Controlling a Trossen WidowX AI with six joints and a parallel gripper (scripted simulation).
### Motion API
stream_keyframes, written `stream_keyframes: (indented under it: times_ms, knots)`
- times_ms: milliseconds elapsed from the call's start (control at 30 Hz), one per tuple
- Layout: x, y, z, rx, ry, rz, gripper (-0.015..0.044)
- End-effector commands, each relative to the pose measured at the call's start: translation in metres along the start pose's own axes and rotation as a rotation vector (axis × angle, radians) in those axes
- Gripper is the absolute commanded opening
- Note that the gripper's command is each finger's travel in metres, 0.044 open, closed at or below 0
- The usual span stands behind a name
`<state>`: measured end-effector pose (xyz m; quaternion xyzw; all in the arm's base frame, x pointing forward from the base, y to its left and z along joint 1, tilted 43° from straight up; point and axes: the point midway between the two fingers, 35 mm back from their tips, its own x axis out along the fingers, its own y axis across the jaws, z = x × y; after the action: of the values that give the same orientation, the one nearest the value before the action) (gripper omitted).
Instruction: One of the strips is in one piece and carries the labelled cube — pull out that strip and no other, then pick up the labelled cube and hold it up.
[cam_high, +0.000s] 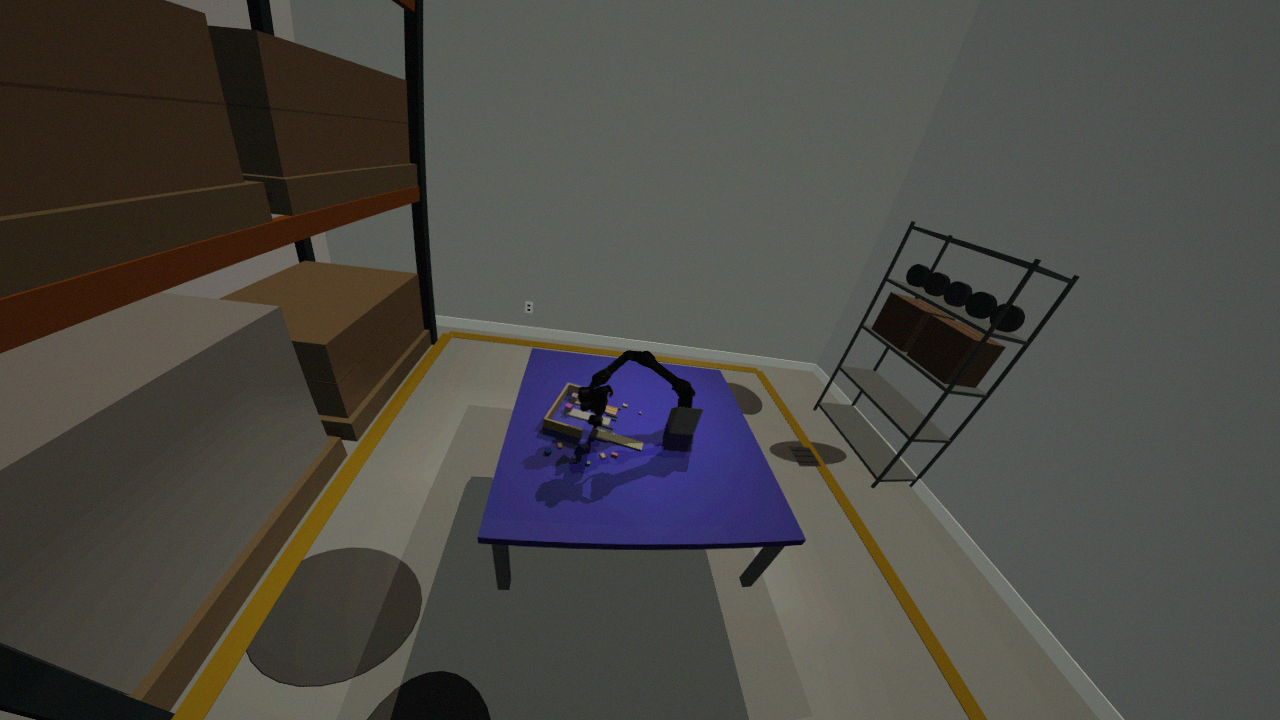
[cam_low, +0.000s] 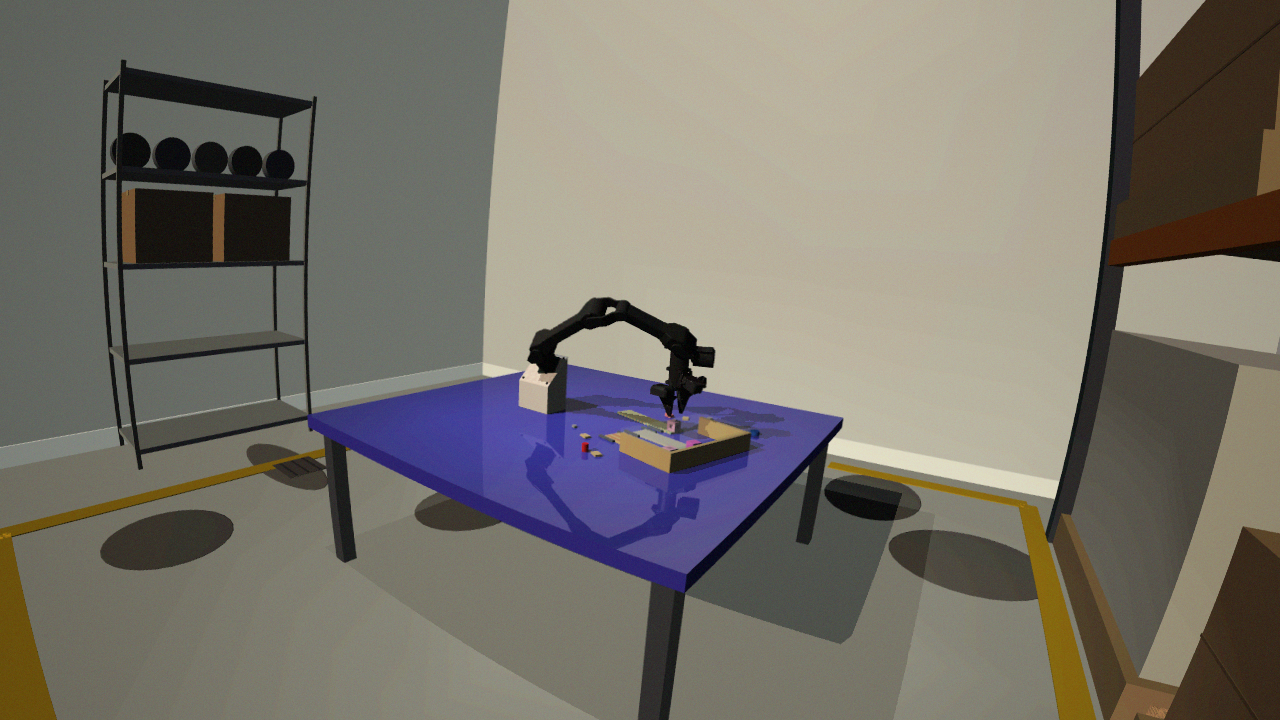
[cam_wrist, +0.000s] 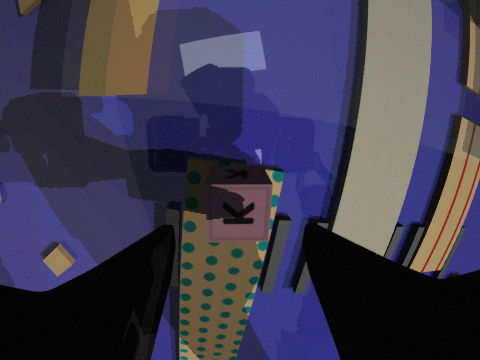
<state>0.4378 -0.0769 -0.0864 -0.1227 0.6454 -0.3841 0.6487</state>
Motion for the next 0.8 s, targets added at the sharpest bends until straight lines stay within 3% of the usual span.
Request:
stream_keyframes:
  times_ms: [0, 767]
  knots:
    - [0.007, 0.000, -0.001, -0.009, 0.000, -0.006, 0.0250]
    - [0.044, -0.001, 0.000, -0.009, 0.000, -0.008, 0.0250]
